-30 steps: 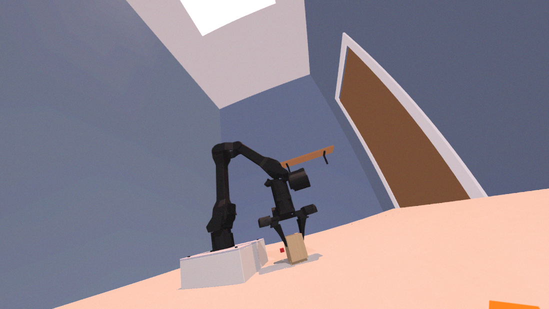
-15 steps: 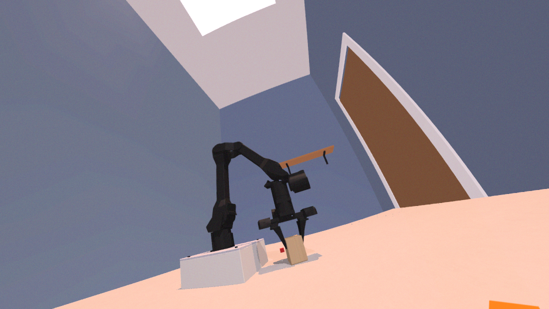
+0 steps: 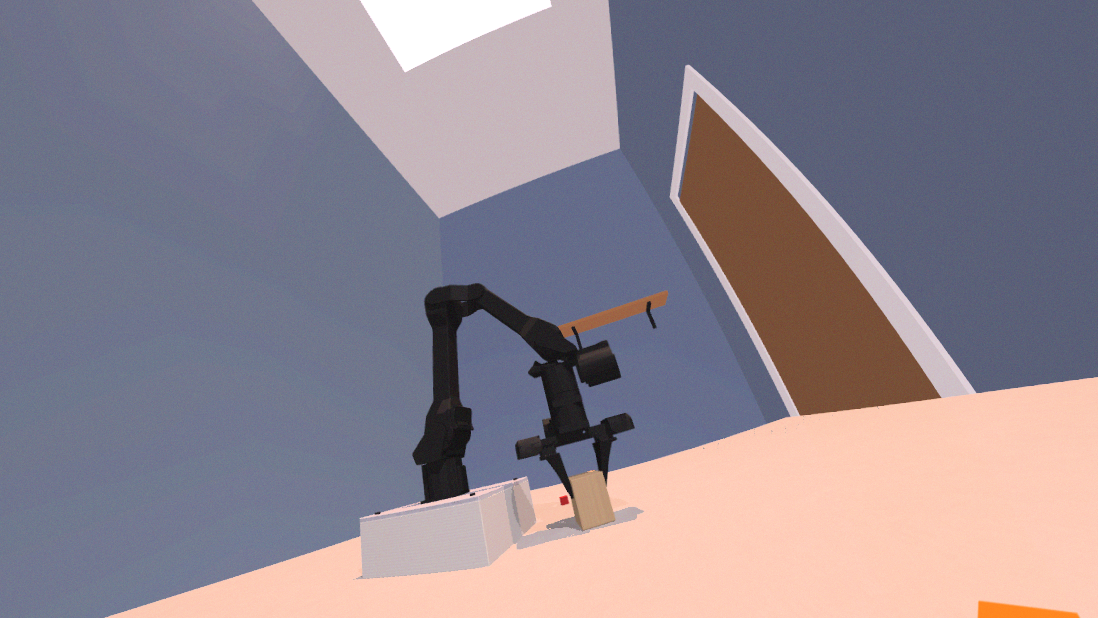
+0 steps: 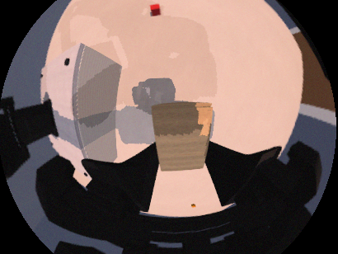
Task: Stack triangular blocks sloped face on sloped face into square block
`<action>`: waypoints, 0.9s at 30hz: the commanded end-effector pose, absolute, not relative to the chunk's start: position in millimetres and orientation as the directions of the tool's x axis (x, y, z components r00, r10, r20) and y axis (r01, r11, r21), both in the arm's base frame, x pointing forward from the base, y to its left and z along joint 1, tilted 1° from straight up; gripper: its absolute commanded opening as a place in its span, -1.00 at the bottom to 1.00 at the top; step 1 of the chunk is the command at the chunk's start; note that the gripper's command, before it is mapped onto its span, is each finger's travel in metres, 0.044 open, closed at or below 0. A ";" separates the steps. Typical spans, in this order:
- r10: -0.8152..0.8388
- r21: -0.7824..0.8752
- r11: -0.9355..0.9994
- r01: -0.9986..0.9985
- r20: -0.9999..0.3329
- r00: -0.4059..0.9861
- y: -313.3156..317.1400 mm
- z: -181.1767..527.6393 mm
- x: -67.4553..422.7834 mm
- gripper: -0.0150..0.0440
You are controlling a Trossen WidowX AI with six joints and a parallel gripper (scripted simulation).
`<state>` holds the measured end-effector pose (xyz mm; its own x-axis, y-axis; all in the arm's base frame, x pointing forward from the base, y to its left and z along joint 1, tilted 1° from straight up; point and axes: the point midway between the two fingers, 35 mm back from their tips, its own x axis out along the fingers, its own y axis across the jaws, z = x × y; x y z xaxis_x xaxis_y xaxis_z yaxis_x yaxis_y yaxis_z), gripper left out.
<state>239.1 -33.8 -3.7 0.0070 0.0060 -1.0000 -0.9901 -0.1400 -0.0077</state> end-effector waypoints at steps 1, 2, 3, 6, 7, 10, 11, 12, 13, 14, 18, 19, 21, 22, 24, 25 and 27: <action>0.012 -0.011 -0.133 -0.991 -1.000 0.009 -32.9 -4.0 239.2 -0.49; 0.012 -0.011 -0.133 -0.991 -1.000 0.009 -32.9 -4.0 239.2 -0.49; 0.012 -0.011 -0.133 -0.991 -1.000 0.009 -32.9 -4.0 239.2 -0.49; 0.013 -0.011 -0.133 -0.991 -1.000 0.010 -32.7 -4.0 239.2 -0.49; 0.013 -0.012 -0.133 -0.991 -1.000 0.010 -32.6 -3.9 239.3 -0.49; 0.014 -0.013 -0.133 -0.991 -1.000 0.011 -32.5 -3.9 239.3 -0.49; 0.014 -0.013 -0.133 -0.991 -1.000 0.011 -32.5 -3.9 239.3 -0.49; 0.014 -0.013 -0.133 -0.991 -1.000 0.011 -32.5 -3.9 239.3 -0.49; 0.014 -0.013 -0.133 -0.991 -1.000 0.011 -32.4 -3.9 239.3 -0.49; 0.014 -0.013 -0.133 -0.991 -1.000 0.011 -32.4 -4.0 239.3 -0.49; 0.014 -0.013 -0.133 -0.991 -1.000 0.011 -32.2 -4.5 239.3 -0.49; 0.014 -0.013 -0.133 -0.991 -1.000 0.011 -32.2 -4.6 239.2 -0.49; 0.014 -0.013 -0.133 -0.991 -1.000 0.011 -32.0 -4.9 239.2 -0.49; 0.014 -0.013 -0.133 -0.991 -1.000 0.011 -32.0 -5.1 239.2 -0.49; 0.014 -0.013 -0.133 -0.991 -1.000 0.011 -31.8 -5.4 239.2 -0.49; 0.014 -0.013 -0.133 -0.991 -1.000 0.011 -31.8 -5.5 239.2 -0.49; 0.014 -0.013 -0.133 -0.991 -1.000 0.011 -31.7 -5.8 239.1 -0.49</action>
<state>239.0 -32.8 -5.1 0.0091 0.0081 -0.9999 -0.9901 -0.1397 -0.0101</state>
